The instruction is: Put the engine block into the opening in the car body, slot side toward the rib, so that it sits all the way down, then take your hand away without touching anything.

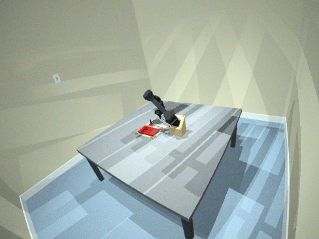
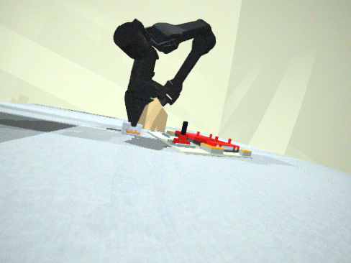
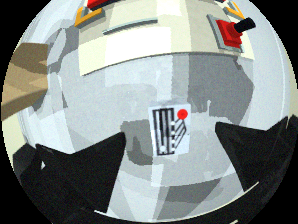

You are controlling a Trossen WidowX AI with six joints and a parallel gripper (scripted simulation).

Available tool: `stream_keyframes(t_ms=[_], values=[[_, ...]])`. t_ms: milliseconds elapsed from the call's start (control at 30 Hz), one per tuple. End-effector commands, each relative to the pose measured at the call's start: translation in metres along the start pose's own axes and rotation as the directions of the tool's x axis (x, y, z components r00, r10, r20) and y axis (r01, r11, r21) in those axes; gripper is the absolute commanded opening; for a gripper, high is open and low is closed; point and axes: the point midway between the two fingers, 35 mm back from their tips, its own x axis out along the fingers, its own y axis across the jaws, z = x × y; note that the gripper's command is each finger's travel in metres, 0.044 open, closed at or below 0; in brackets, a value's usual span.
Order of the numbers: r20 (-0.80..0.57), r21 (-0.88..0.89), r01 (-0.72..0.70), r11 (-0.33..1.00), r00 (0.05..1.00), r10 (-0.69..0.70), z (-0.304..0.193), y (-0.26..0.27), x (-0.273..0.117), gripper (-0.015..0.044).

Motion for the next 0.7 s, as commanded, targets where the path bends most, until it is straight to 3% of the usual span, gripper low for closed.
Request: stream_keyframes(t_ms=[0,33,400,667], values=[[0.006,0.004,-0.005,1.0,1.0,0.005,0.0015,0.0017,0.0066,0.044],[0.006,0.004,-0.005,1.0,1.0,0.005,0.0015,0.0017,0.0068,0.044],[0.006,0.004,-0.005,1.0,1.0,0.005,0.0015,0.0017,0.0068,0.0151],[0.006,0.004,-0.005,1.0,1.0,0.005,0.0015,0.0017,0.0068,0.0078]])
